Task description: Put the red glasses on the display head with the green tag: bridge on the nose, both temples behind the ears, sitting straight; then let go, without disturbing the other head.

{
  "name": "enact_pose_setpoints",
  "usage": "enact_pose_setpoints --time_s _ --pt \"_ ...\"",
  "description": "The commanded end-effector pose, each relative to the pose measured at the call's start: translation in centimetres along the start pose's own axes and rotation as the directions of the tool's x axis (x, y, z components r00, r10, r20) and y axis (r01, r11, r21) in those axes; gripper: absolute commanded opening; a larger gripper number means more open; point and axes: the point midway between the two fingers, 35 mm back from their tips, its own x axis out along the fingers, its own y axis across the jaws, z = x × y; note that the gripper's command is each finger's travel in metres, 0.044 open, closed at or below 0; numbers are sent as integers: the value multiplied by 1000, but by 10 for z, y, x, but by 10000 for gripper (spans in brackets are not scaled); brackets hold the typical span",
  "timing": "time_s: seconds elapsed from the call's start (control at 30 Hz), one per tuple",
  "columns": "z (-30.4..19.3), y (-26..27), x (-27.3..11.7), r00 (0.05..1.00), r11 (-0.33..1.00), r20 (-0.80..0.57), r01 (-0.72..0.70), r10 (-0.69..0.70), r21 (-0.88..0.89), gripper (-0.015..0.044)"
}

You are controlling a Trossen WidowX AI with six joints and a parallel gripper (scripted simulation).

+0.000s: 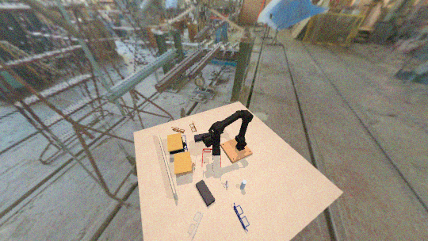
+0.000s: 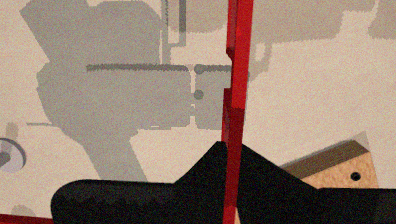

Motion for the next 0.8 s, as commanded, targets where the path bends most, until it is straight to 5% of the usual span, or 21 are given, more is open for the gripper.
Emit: enact_pose_setpoints --time_s 0.0,0.77 --pt "-1 0 -8 1000 1000 10 1 -2 7 0" --pt "1 49 -17 974 886 177 44 -141 461 0"
